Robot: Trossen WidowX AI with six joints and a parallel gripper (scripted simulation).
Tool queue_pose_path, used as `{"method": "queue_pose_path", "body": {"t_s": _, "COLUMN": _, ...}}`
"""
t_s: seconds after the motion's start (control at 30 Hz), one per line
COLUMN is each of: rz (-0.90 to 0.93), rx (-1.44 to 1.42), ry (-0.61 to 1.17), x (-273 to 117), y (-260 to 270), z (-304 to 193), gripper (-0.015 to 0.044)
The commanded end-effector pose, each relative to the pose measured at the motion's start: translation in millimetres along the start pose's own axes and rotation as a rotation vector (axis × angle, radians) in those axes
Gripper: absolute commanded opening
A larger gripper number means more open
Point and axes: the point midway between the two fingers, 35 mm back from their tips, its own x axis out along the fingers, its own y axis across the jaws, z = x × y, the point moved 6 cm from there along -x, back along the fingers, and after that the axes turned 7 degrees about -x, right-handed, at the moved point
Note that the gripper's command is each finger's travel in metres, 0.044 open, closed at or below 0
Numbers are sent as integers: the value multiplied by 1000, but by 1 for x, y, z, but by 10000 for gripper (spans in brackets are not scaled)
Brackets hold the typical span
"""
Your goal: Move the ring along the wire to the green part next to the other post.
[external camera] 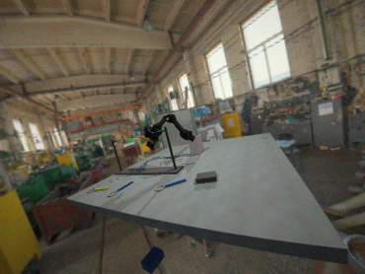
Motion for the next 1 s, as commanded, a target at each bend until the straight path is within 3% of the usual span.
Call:
{"method": "queue_pose_path", "body": {"t_s": 0.0, "rz": 54, "rx": 98, "ry": -2, "x": -3, "y": 14, "z": 3, "gripper": -150}}
{"method": "queue_pose_path", "body": {"t_s": 0.97, "rz": 384, "rx": 727, "ry": 22, "x": -30, "y": 82, "z": 50, "gripper": -150}}
